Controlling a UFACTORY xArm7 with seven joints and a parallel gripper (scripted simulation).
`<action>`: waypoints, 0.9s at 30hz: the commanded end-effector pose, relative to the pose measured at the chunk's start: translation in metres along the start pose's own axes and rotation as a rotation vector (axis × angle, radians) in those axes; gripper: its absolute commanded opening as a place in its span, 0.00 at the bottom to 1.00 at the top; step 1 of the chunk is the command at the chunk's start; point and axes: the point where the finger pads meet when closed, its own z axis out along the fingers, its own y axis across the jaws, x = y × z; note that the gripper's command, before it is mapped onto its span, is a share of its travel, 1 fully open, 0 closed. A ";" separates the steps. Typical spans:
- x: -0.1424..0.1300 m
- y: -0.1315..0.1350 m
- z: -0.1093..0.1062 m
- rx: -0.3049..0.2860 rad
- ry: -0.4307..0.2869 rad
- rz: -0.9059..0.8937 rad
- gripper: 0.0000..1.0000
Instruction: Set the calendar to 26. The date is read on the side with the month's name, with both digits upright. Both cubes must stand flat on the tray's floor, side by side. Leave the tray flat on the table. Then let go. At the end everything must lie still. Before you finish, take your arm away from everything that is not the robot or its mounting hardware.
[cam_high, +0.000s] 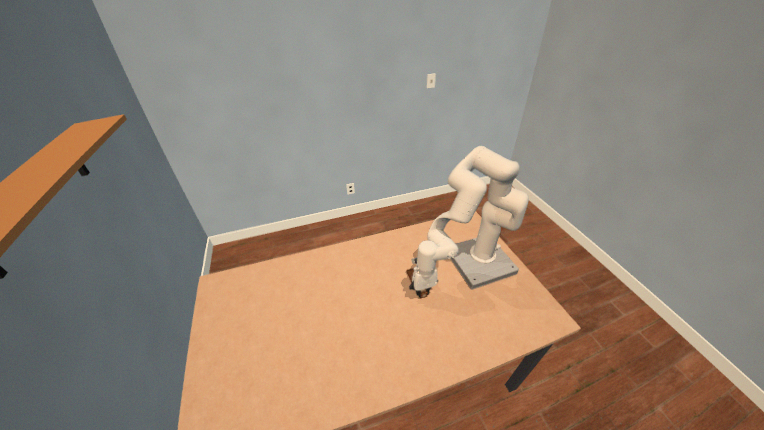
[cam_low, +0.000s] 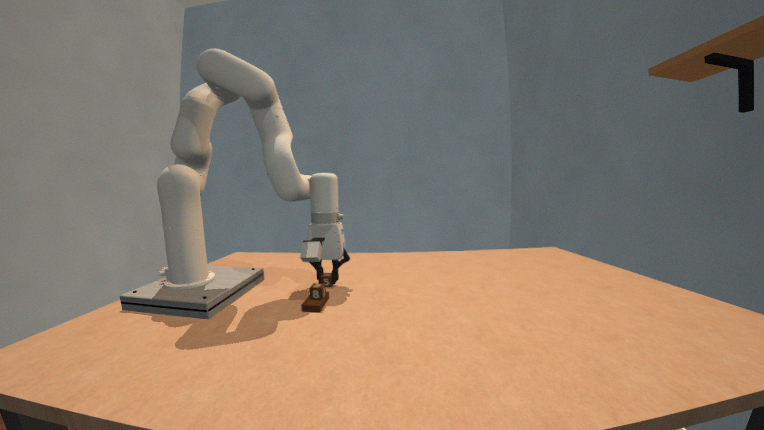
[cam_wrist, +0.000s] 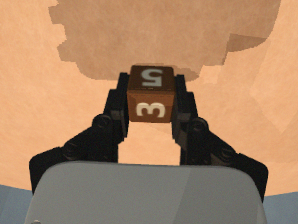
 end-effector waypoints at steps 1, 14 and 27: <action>0.000 -0.001 -0.001 0.003 -0.001 0.000 0.29; 0.000 -0.001 0.000 0.003 -0.001 0.000 0.29; 0.000 -0.001 0.003 0.003 -0.001 0.000 0.29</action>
